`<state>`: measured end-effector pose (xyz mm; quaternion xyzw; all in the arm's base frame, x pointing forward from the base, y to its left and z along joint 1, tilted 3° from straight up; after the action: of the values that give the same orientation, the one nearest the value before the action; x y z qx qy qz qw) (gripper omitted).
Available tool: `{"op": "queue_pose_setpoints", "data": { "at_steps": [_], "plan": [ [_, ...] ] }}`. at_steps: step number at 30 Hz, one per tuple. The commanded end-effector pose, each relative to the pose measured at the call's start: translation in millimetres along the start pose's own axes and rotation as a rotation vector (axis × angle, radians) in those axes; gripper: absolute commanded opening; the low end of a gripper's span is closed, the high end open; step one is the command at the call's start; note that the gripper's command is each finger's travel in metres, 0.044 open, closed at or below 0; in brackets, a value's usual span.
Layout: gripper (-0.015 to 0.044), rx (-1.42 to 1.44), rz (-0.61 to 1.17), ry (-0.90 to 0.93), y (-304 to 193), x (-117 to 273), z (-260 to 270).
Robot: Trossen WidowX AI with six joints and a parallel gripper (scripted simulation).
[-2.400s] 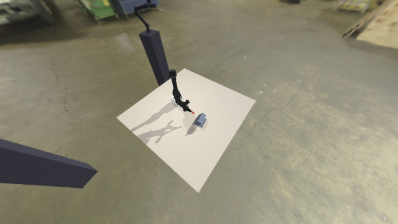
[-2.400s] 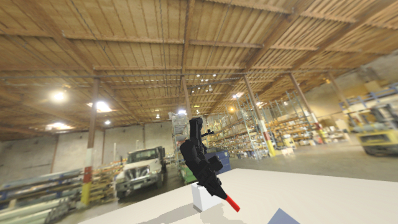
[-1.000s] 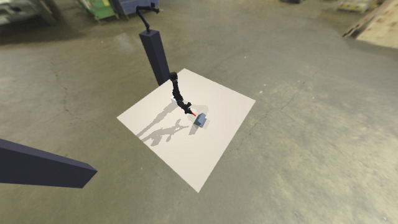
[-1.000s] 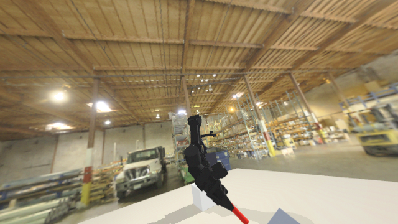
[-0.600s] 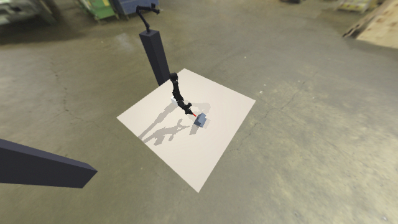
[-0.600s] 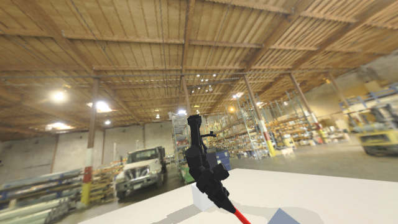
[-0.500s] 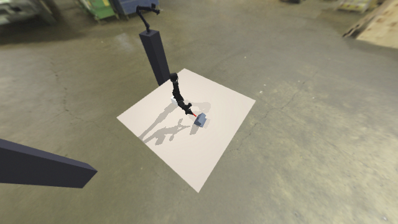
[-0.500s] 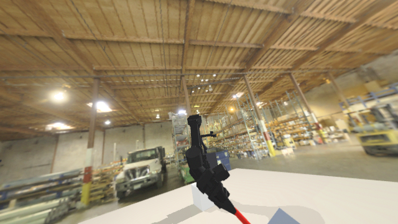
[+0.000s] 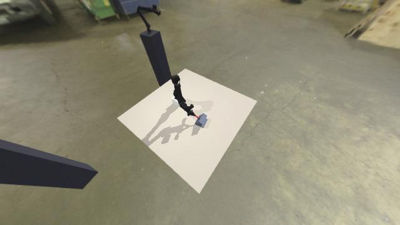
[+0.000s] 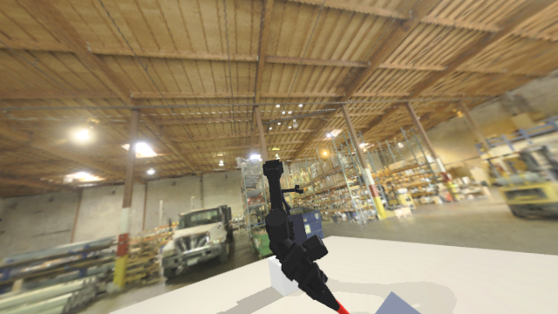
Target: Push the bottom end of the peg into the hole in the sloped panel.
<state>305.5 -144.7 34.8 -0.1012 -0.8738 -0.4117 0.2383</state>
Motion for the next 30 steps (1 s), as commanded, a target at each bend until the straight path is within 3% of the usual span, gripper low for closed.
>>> {"op": "queue_pose_setpoints", "data": {
  "at_steps": [1,30],
  "plan": [
    [0.0,0.005,-0.005,-0.013,2.4,-5.7,-6.1],
    [0.0,0.002,-0.001,-0.002,2.5,-4.8,-7.1]
  ]
}}
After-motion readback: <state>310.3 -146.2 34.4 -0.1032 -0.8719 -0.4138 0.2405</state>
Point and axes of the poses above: the point midway between the two fingers, 35 mm back from their tips, its own x axis back along the fingers, its own z axis across the jaws, y = z × x, the point moved 1 cm from there along x, back along the fingers, and after that the axes turned 7 degrees about -x, right-handed, at the moved point
